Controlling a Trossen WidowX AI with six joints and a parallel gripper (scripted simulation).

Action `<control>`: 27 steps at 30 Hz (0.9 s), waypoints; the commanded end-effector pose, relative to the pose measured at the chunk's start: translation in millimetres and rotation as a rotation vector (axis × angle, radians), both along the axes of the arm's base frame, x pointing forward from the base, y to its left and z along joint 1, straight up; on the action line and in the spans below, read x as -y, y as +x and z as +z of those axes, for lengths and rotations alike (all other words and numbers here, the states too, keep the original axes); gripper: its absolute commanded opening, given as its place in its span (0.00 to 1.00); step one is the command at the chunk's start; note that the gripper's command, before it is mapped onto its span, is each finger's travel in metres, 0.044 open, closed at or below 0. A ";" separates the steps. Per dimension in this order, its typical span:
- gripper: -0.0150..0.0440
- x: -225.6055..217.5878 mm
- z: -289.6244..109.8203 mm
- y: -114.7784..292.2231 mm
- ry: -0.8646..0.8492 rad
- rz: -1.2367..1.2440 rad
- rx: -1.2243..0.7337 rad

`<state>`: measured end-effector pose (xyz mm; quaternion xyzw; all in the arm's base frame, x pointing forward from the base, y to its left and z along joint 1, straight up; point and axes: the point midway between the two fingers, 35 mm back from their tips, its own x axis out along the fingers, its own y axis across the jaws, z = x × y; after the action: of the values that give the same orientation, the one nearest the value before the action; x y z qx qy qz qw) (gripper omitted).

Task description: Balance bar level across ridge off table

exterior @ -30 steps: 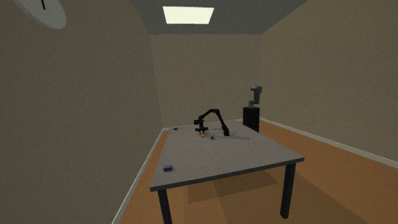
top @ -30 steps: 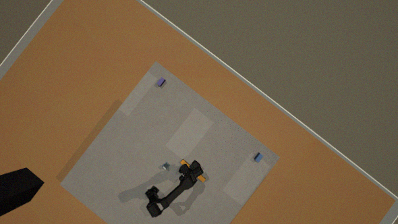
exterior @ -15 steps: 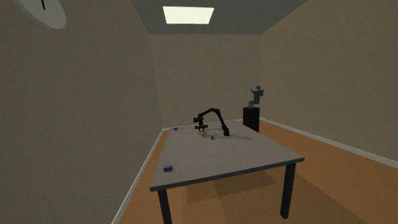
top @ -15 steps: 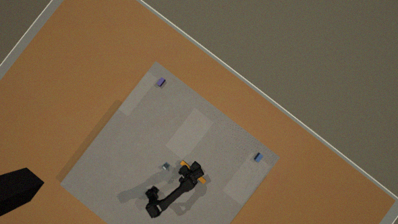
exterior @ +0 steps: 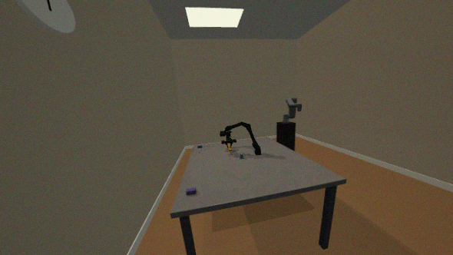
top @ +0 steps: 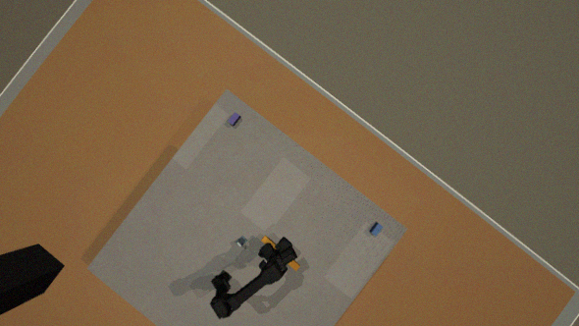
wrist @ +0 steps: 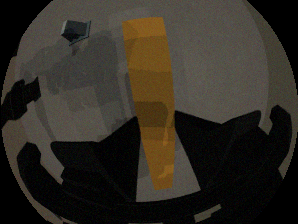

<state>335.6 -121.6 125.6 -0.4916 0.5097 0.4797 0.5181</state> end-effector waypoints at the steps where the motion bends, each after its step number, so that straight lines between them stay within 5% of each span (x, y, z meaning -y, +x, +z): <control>1: 0.25 0.4 13.9 0.3 -0.007 0.005 0.011; 11: 0.25 -3.3 30.8 -3.1 -0.007 0.020 0.010; 27: 0.25 -65.1 34.8 -16.1 -0.011 0.379 0.007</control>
<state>324.0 -67.7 160.1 -0.5676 0.4281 0.5491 0.4393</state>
